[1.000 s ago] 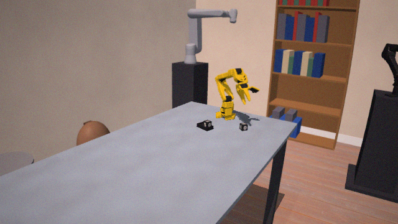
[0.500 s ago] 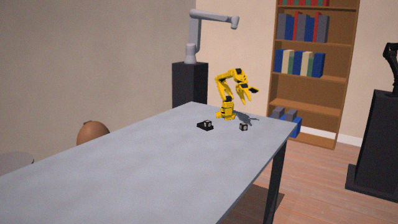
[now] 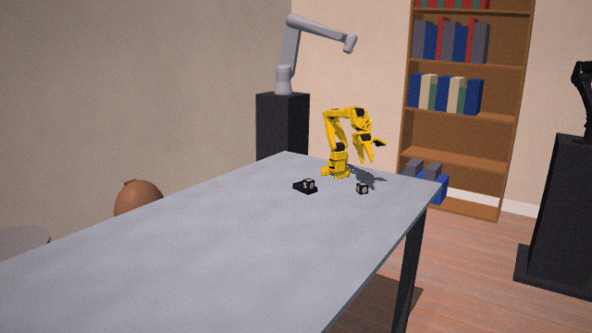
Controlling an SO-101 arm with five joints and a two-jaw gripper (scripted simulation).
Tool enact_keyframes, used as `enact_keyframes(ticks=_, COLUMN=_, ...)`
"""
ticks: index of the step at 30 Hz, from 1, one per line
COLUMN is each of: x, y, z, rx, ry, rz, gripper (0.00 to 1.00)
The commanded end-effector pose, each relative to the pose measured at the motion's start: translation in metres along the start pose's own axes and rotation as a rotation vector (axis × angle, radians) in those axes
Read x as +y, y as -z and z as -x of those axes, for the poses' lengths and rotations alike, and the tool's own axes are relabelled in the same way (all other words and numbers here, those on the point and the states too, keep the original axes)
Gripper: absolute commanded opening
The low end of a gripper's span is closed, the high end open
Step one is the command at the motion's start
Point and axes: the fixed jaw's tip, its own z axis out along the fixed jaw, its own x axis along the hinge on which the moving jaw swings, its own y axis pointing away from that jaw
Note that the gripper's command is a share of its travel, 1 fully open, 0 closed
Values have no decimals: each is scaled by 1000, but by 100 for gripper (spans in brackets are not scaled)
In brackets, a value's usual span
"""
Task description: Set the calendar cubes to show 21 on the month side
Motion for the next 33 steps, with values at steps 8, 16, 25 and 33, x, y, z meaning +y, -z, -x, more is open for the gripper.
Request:
enact_keyframes(ticks=8, x=15, y=-28, z=-4, rx=40, ry=3, rz=221, gripper=35)
enact_keyframes(ticks=16, x=19, y=-33, z=-4, rx=47, ry=3, rz=263, gripper=35)
enact_keyframes(ticks=25, x=21, y=-36, z=-7, rx=52, ry=9, rz=296, gripper=35)
enact_keyframes(ticks=33, x=21, y=-36, z=-7, rx=52, ry=9, rz=296, gripper=35)
